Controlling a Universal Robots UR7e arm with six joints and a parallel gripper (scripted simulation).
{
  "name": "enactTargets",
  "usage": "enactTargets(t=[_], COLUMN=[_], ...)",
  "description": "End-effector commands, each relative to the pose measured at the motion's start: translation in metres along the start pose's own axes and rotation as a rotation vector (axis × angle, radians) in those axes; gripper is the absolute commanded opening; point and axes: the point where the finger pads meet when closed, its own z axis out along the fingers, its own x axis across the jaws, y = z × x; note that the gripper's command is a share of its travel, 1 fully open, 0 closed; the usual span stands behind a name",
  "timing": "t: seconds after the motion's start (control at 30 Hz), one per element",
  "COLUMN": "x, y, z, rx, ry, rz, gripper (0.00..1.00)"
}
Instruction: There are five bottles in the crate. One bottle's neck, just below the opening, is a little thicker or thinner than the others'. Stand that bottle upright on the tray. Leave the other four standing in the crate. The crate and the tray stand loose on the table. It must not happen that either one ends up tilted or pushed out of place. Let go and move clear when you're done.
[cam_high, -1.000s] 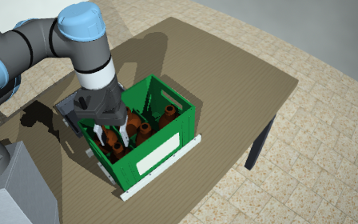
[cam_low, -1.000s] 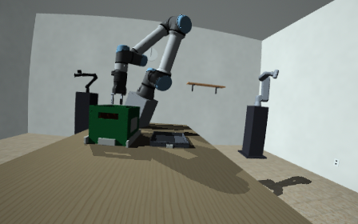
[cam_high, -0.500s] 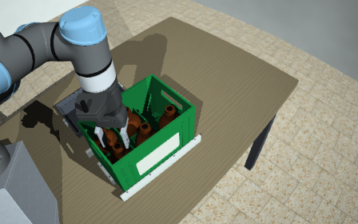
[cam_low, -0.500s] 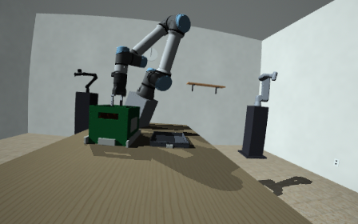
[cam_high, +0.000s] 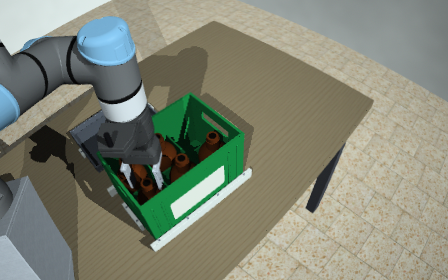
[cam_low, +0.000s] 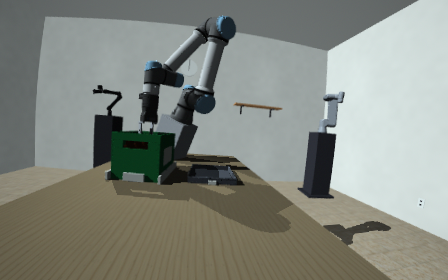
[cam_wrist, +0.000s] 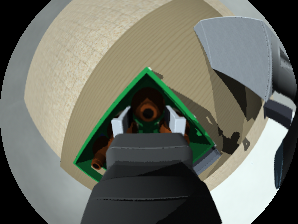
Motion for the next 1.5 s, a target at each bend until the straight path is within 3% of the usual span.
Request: enactTargets(t=[0.0,1.47], x=[-0.0005,-0.0005], y=[0.0000,0.0000], z=[0.0049,0.0145], rx=[0.000,0.000], ry=[-0.001,-0.001], rz=[0.000,0.000], gripper=[1.00,1.00])
